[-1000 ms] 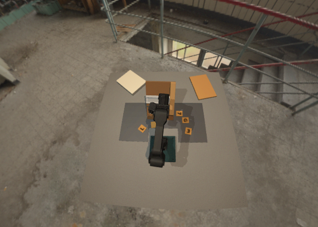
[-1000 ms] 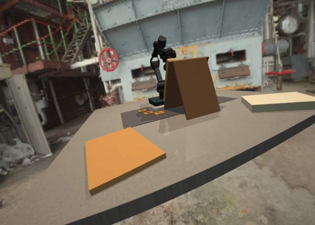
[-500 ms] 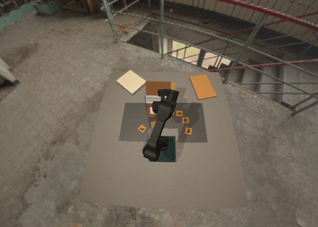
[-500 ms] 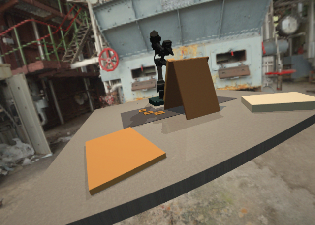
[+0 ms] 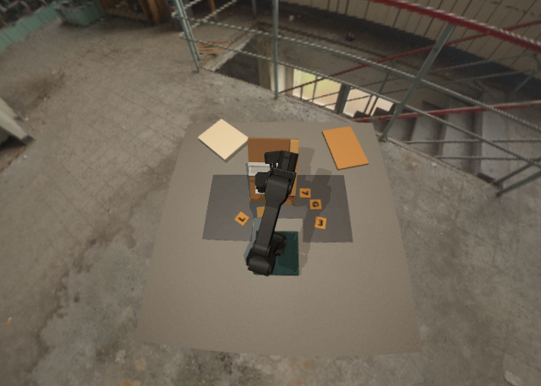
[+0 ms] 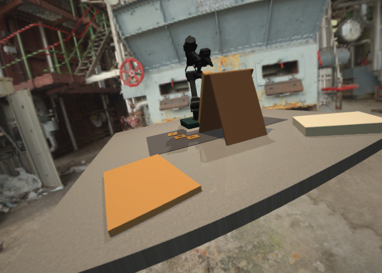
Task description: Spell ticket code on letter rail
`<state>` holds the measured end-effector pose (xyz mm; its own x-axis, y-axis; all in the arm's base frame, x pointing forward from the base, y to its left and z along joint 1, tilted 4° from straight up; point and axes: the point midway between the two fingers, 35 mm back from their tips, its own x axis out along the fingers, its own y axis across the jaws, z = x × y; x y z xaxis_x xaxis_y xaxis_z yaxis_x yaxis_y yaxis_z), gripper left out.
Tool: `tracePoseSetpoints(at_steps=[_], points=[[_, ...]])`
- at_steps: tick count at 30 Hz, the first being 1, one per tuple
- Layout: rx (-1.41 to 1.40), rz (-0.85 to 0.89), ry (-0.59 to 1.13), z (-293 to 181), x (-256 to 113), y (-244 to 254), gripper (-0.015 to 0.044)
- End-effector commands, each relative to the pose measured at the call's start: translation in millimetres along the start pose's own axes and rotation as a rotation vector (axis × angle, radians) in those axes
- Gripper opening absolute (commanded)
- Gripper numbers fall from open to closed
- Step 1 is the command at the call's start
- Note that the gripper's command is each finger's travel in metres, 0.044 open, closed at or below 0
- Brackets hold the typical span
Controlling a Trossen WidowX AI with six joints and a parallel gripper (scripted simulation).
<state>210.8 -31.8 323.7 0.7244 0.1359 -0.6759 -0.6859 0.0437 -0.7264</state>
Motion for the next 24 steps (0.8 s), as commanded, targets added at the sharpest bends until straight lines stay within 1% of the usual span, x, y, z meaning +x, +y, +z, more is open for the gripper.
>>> tracePoseSetpoints(at_steps=[1,11,13,15,21,24], points=[[0.0,-0.012,0.002,16,-4,0,0.044],[0.0,-0.012,0.002,16,-4,0,0.044],[0.048,-0.005,0.012,12,-1,-1,0.0387],[0.195,0.013,0.045,-2,8,-2,0.034],[0.914,0.047,0.23,-72,48,7,0.034],[1.105,0.038,0.281,-93,58,11,0.034]])
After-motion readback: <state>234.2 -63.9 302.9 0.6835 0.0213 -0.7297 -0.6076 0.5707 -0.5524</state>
